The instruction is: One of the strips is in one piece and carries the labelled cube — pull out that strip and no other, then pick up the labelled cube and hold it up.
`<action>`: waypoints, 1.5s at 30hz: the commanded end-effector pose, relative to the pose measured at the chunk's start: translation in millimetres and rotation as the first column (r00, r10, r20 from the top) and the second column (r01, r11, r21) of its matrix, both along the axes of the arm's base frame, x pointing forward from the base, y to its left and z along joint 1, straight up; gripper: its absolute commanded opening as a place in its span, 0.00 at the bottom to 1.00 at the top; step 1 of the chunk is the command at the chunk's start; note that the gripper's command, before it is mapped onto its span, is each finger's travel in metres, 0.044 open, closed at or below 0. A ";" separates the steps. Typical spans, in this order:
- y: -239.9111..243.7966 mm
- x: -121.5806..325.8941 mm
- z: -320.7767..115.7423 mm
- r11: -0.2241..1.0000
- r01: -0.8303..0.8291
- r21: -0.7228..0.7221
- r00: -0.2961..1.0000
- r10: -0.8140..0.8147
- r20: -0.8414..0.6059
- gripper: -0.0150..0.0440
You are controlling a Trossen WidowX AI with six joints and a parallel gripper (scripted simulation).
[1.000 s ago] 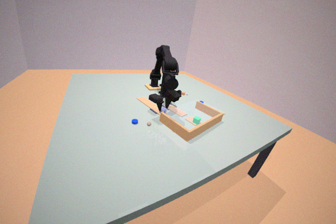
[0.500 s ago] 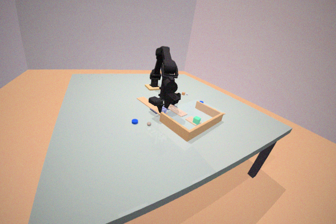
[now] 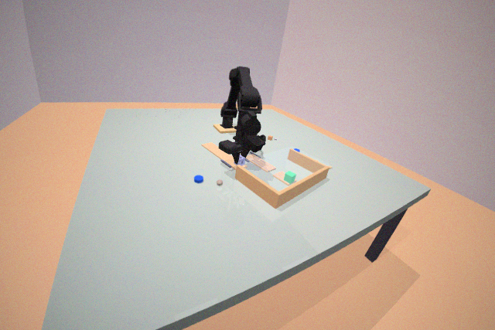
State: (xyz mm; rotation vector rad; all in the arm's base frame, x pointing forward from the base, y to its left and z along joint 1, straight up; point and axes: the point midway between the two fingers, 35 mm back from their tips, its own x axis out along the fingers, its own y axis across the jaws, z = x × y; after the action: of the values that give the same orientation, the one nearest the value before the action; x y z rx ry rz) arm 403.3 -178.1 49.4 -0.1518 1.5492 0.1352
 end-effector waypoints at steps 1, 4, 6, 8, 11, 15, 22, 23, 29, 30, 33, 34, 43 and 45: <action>4.8 -10.7 14.4 1.000 0.002 -0.005 1.000 -0.002 0.010 0.25; 9.5 -21.3 21.8 1.000 0.002 -0.004 1.000 -0.002 0.008 0.25; 12.7 -28.5 26.5 1.000 0.003 -0.004 1.000 -0.003 0.008 0.25; 16.0 -35.8 30.9 1.000 0.003 -0.004 1.000 -0.003 0.007 0.25; 19.8 -44.5 35.6 1.000 0.004 -0.004 1.000 -0.004 0.006 0.25; 21.0 -47.2 36.2 1.000 0.004 -0.004 1.000 -0.004 0.006 0.25; 30.3 -68.4 37.6 1.000 0.004 -0.003 1.000 -0.004 0.005 0.25; 31.7 -71.5 37.7 1.000 0.004 -0.003 1.000 -0.004 0.004 0.25; 40.3 -91.0 37.1 1.000 0.004 -0.002 1.000 -0.004 0.003 0.25; 41.8 -94.3 36.9 1.000 0.004 -0.002 1.000 -0.004 0.003 0.25; 46.2 -104.2 35.9 1.000 0.004 -0.002 1.000 -0.004 0.002 0.25; 47.7 -107.6 35.5 1.000 0.004 -0.002 1.000 -0.004 0.002 0.25; 55.8 -126.1 35.8 1.000 0.004 -0.001 1.000 -0.004 0.001 0.25; 55.8 -125.9 45.1 1.000 0.004 -0.001 1.000 -0.004 0.001 0.25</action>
State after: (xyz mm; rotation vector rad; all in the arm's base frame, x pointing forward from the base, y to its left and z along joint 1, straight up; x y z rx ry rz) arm 277.7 -122.3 83.1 -0.1479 1.5589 0.1397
